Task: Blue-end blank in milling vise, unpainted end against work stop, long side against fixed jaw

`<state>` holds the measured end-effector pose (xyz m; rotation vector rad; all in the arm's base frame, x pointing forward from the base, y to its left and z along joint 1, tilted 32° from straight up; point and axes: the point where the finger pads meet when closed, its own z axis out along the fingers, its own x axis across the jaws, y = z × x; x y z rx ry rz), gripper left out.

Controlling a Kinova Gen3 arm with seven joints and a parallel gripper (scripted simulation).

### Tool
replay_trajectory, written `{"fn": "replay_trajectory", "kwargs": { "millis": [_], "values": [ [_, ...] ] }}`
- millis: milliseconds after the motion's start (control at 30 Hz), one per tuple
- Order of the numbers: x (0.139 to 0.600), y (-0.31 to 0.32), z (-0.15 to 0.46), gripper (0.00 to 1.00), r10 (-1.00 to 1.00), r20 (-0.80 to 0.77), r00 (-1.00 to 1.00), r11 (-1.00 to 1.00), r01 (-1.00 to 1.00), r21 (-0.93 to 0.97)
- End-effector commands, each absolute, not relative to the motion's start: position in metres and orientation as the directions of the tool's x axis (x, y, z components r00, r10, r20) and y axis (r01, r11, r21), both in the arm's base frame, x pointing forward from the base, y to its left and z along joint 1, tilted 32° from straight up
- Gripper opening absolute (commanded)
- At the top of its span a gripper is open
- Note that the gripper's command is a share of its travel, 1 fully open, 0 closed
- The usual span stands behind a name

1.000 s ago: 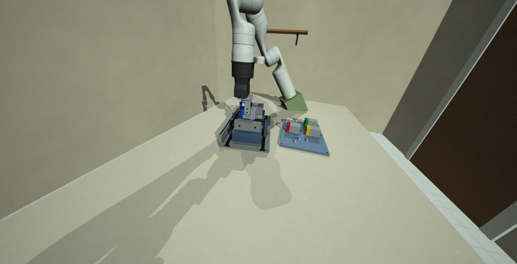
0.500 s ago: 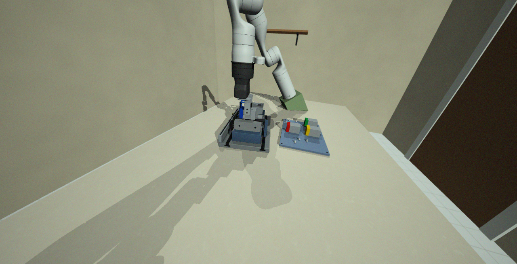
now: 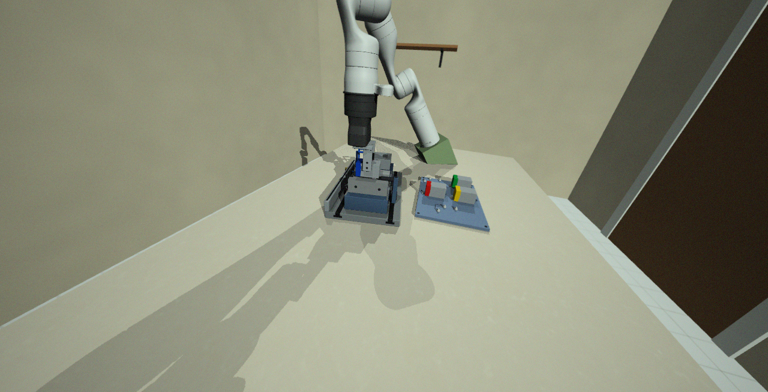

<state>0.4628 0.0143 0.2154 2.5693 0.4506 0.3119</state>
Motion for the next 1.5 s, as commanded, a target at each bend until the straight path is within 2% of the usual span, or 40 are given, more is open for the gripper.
{"fn": "replay_trajectory", "kwargs": {
  "millis": [0,1467],
  "values": [
    [0.4631,0.0148,0.2159,0.00,0.373,0.134,0.918,-0.816,0.255,0.519],
    [0.4643,0.0131,0.2127,0.00,0.373,0.134,0.918,-0.816,0.255,0.519]
  ]
}}
